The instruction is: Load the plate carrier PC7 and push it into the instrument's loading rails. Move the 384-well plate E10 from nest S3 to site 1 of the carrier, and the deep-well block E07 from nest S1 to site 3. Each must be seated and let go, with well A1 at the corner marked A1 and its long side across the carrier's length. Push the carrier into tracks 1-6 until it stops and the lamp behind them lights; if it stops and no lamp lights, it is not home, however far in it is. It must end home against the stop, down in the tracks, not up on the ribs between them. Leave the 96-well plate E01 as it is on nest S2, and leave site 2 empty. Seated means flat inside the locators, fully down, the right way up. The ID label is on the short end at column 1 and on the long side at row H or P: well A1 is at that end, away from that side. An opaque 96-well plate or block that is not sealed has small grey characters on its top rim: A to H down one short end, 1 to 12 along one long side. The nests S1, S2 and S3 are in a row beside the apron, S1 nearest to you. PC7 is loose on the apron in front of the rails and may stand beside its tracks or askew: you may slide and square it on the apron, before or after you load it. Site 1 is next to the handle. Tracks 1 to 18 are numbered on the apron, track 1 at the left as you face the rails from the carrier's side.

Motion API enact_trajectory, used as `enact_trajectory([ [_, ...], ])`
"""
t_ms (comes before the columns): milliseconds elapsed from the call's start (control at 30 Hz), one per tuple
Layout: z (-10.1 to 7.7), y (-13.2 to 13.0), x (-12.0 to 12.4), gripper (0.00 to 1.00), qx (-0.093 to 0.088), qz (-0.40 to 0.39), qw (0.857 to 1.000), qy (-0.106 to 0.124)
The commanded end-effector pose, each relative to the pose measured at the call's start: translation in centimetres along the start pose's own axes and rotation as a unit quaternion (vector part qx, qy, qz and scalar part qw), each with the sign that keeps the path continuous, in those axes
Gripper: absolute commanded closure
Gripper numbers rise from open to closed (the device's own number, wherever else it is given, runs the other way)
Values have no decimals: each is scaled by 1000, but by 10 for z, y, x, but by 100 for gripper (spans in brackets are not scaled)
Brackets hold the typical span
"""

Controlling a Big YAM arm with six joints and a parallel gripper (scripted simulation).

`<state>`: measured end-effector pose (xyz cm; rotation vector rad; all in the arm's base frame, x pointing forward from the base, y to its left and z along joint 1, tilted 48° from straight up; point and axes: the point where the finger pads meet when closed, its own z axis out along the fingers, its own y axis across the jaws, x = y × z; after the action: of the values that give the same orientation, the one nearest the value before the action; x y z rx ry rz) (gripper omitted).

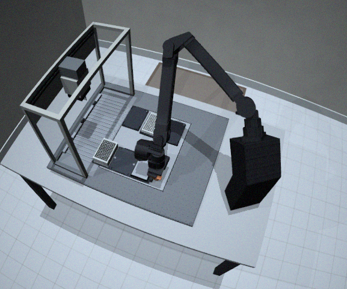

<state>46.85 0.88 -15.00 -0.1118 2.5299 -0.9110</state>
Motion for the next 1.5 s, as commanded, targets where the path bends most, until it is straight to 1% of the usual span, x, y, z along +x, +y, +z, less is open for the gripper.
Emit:
enact_trajectory([
  [0,-11,-1,-33,20,-4,29,999,-27],
  [267,-15,5,-37,20,-5,25,999,-31],
  [300,-7,18,-22,20,-4,-20,1000,-17],
  [367,-7,18,-22,20,-4,-20,1000,-17],
  [400,-5,-6,-39,20,-1,40,999,-26],
  [533,-9,-2,-40,20,-2,28,999,-21],
  [600,-10,0,-44,20,-3,28,999,-25],
  [933,-13,3,-52,20,-4,21,999,-27],
  [967,-13,4,-56,20,-4,24,999,-31],
  [1033,-13,4,-54,20,-4,17,1000,-25],
  [1100,-14,5,-58,20,-4,19,999,-29],
  [1467,-15,5,-68,20,-4,15,999,-28],
])
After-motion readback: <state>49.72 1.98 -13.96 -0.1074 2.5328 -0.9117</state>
